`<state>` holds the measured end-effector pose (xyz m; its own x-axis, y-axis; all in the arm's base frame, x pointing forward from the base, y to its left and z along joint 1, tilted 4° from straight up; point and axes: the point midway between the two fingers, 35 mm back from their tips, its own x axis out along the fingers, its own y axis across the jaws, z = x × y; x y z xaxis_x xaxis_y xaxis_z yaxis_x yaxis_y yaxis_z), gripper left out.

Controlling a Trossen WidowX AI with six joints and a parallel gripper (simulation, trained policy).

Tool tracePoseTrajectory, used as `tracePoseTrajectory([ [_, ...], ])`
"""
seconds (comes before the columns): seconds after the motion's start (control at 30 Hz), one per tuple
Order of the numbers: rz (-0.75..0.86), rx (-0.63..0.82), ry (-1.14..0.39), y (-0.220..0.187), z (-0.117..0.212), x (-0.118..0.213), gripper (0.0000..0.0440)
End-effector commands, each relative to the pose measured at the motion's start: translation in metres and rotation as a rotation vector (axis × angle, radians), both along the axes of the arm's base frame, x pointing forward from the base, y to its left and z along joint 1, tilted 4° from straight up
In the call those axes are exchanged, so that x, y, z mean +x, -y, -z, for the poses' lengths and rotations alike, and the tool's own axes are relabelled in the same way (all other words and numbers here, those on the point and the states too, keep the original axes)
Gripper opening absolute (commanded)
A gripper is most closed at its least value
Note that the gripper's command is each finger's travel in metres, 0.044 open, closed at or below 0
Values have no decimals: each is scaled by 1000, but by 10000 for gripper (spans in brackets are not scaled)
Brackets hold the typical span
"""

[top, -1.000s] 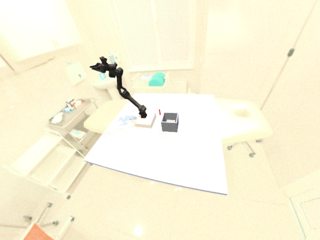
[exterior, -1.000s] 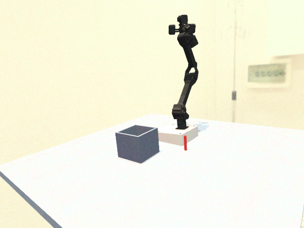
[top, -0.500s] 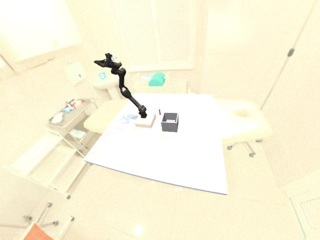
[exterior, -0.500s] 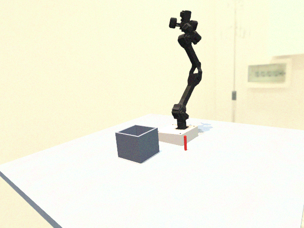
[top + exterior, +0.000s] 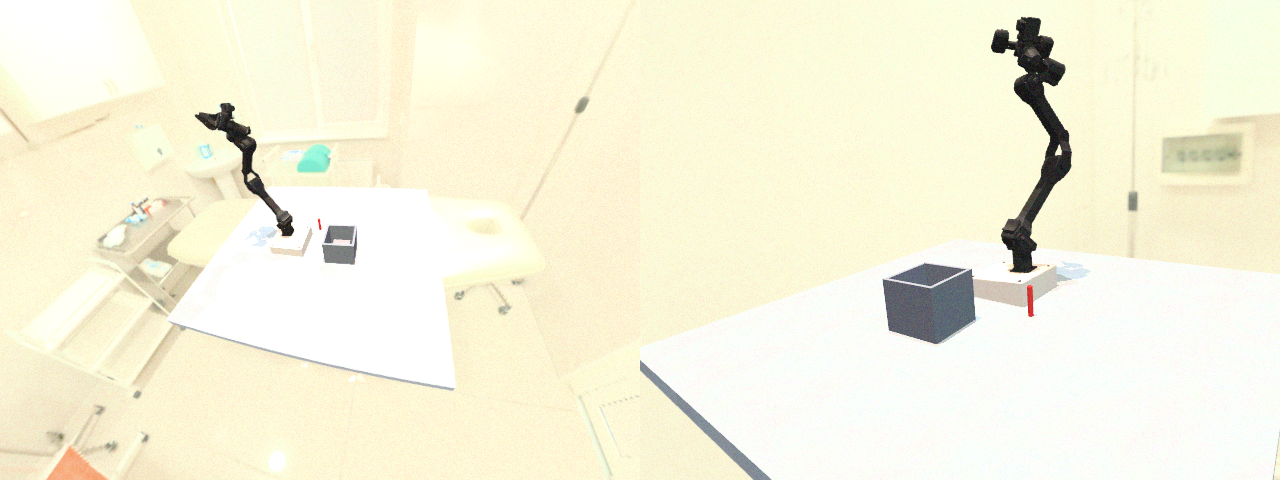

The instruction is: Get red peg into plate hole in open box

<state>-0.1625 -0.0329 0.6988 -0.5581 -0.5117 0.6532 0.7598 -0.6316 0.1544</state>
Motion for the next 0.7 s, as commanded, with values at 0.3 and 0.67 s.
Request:
tracePoseTrajectory([
  [0.3, -25, -1, -125, 10, -4, 41, 440],
  [0.67, -70, 69, -260, 36, 1, 86, 440],
])
